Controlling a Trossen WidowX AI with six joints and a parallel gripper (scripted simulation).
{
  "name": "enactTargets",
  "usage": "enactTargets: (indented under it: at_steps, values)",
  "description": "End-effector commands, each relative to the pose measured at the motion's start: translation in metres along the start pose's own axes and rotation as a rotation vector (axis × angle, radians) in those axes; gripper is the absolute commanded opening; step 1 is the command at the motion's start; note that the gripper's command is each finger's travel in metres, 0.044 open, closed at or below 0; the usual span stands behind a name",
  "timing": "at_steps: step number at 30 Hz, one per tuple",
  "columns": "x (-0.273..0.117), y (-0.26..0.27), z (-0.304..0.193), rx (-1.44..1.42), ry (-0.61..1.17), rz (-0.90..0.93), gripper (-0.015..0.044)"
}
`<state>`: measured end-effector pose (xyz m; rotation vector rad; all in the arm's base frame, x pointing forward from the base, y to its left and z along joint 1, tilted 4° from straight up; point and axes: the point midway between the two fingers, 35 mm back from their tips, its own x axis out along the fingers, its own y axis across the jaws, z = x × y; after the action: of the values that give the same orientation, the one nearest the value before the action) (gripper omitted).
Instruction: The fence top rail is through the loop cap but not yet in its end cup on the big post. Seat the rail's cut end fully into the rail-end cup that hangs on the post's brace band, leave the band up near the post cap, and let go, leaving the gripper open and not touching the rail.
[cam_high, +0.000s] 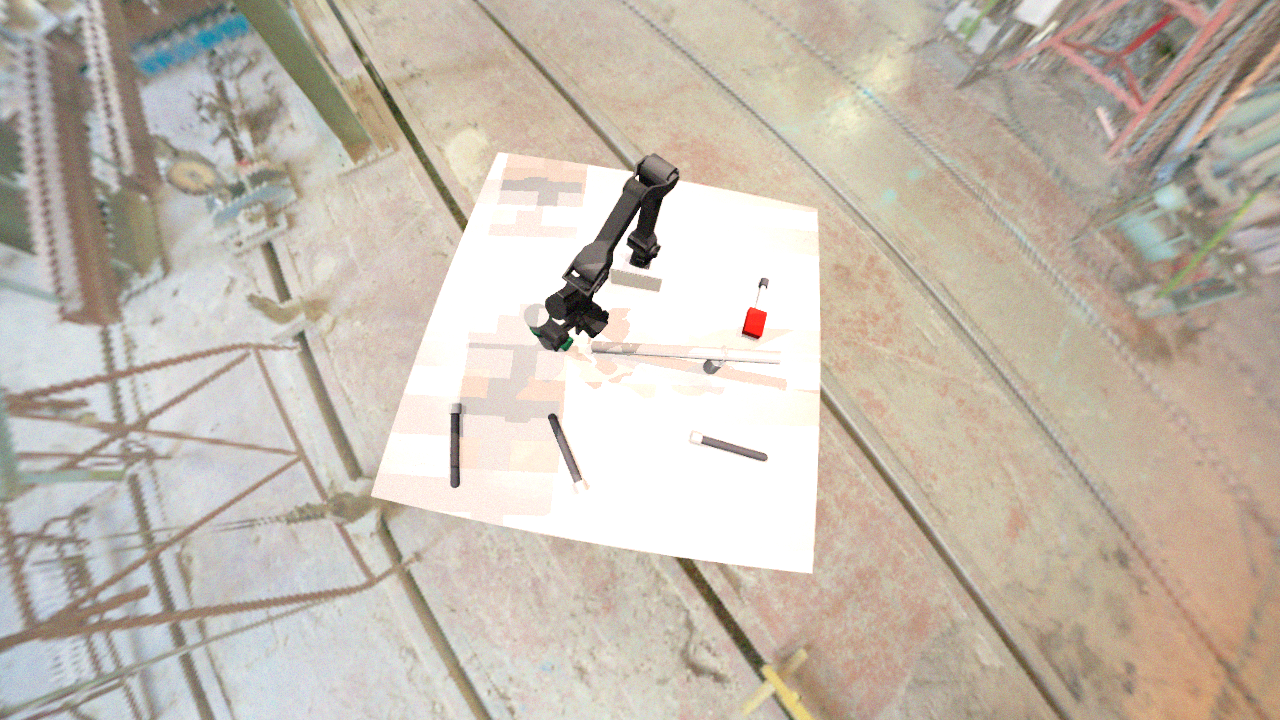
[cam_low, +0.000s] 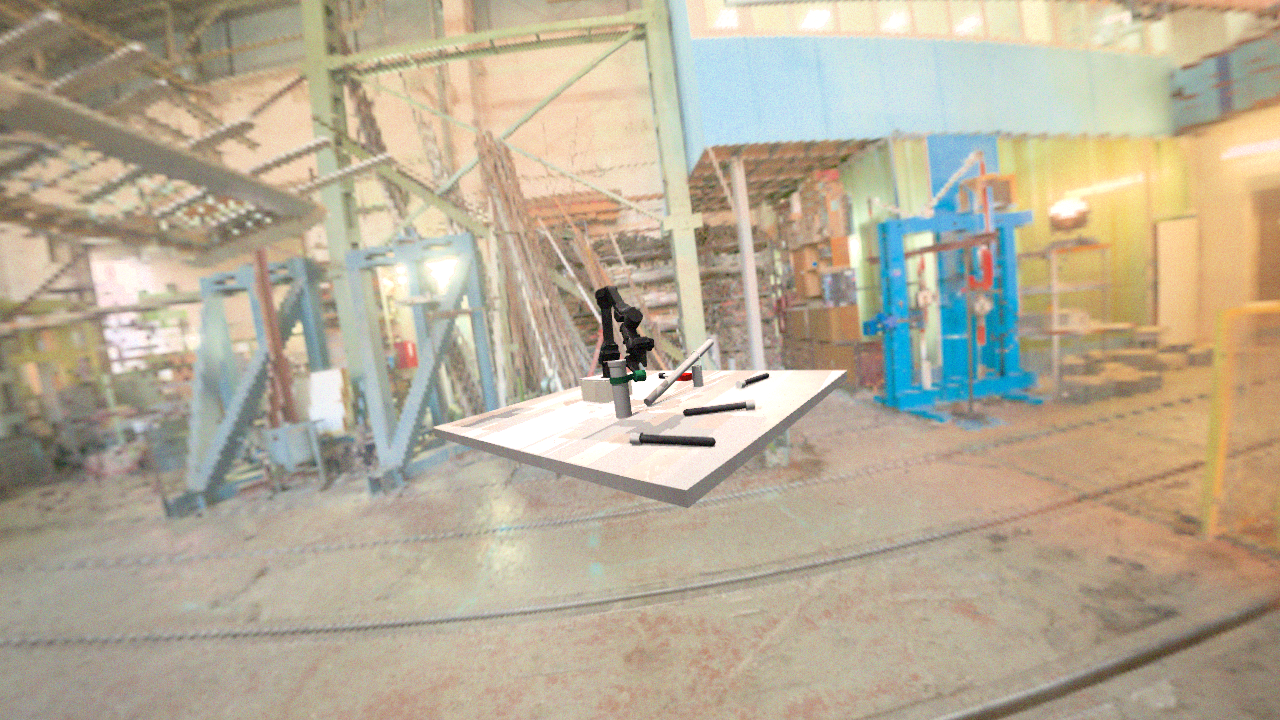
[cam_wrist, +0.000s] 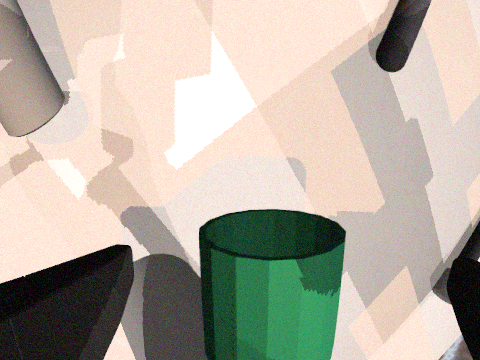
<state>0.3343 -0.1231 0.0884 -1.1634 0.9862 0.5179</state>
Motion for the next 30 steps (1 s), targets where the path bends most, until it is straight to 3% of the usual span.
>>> enactTargets:
  at_steps: [1, 24, 30]
  values:
    - [0.008, 0.001, -0.001, 0.004, 0.004, 0.003, 0.044]
    - [0.042, 0.003, -0.001, 0.004, 0.003, 0.002, 0.044]
    - [0.042, 0.003, -0.001, 0.004, 0.003, 0.002, 0.0282]
